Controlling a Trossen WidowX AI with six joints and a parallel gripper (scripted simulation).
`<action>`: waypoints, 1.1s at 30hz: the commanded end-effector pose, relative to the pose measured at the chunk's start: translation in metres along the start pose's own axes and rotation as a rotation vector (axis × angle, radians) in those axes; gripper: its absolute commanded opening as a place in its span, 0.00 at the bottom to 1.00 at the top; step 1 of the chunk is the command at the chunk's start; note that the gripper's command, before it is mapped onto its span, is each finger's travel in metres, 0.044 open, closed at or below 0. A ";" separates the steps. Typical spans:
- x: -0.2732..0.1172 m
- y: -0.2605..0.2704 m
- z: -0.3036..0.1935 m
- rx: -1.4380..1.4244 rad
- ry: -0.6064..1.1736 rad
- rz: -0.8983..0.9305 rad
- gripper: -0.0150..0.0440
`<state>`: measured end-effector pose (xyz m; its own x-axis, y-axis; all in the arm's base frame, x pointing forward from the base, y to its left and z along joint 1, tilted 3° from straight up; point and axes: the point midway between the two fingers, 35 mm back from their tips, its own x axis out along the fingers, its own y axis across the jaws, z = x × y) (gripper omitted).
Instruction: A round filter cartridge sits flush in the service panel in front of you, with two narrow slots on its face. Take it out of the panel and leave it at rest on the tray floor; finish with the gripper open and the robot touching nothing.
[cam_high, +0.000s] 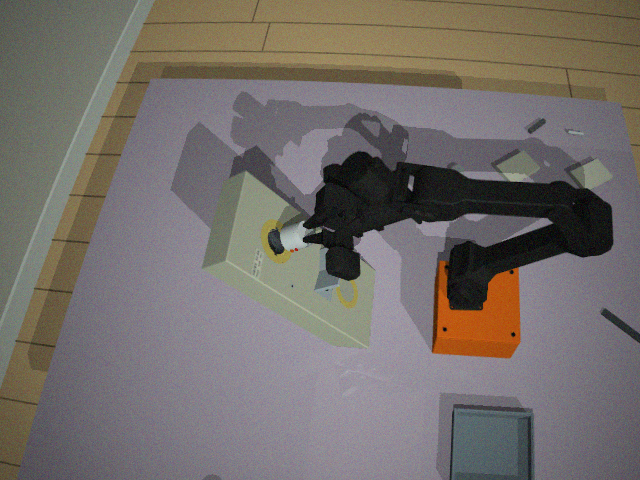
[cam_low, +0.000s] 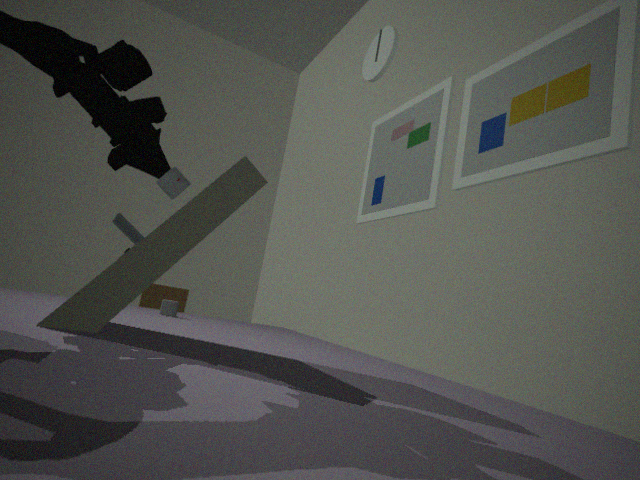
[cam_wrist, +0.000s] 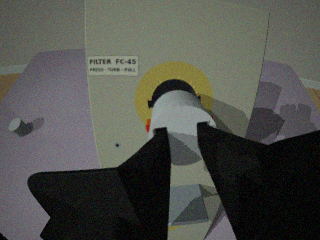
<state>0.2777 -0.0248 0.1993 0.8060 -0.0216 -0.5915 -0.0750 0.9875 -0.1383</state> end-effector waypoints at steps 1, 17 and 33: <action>-0.006 0.000 0.003 0.007 -0.017 0.000 0.25; -0.001 0.009 -0.036 0.007 -0.015 0.000 0.25; 0.006 0.015 -0.067 0.005 0.006 0.001 0.43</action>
<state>0.2407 -0.0203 0.1389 0.7997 -0.0214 -0.6000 -0.0735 0.9884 -0.1332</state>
